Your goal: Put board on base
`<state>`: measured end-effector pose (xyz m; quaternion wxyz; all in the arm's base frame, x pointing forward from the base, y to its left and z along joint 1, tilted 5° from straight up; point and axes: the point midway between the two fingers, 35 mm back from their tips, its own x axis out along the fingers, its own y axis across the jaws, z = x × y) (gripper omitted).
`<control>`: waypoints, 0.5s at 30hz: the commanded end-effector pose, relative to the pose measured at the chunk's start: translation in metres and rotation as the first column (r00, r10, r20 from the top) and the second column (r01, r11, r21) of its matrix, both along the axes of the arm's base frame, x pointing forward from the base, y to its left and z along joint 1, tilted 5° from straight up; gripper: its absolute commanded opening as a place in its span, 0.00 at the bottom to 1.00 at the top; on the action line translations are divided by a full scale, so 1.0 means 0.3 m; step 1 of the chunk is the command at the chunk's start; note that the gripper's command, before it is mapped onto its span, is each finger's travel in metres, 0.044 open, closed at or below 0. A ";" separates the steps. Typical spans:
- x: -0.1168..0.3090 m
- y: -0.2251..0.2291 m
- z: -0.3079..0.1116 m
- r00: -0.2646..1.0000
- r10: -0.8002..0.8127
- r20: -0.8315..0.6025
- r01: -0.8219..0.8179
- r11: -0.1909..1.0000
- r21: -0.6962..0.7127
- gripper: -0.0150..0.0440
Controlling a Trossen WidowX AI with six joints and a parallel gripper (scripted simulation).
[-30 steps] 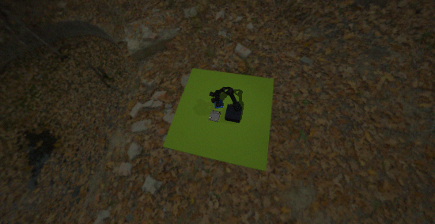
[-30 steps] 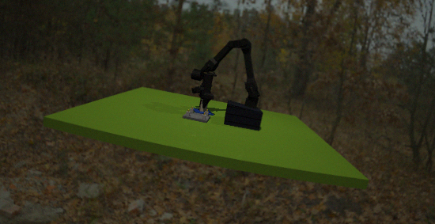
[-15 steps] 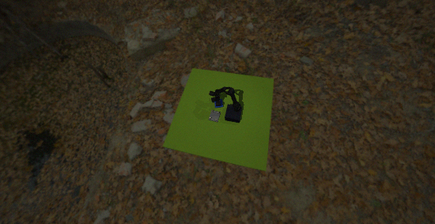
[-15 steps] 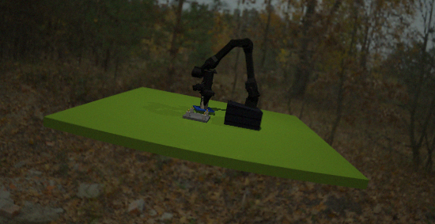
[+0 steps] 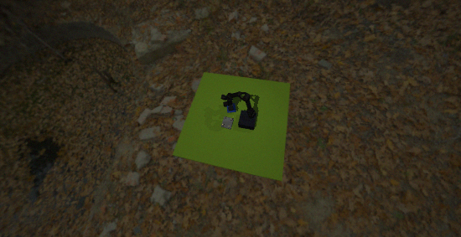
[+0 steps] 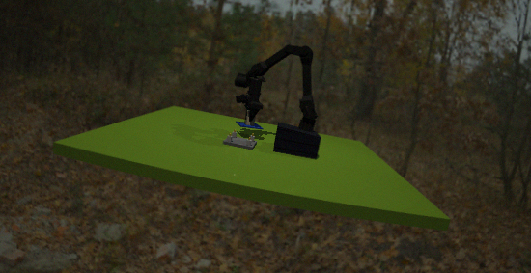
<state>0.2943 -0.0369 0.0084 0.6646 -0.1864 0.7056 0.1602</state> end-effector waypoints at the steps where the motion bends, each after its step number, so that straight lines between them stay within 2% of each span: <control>1: 0.008 0.002 0.041 1.000 0.002 0.011 -0.002 1.000 -0.002 0.25; 15: 0.011 0.036 0.105 1.000 -0.009 0.013 0.009 1.000 -0.003 0.25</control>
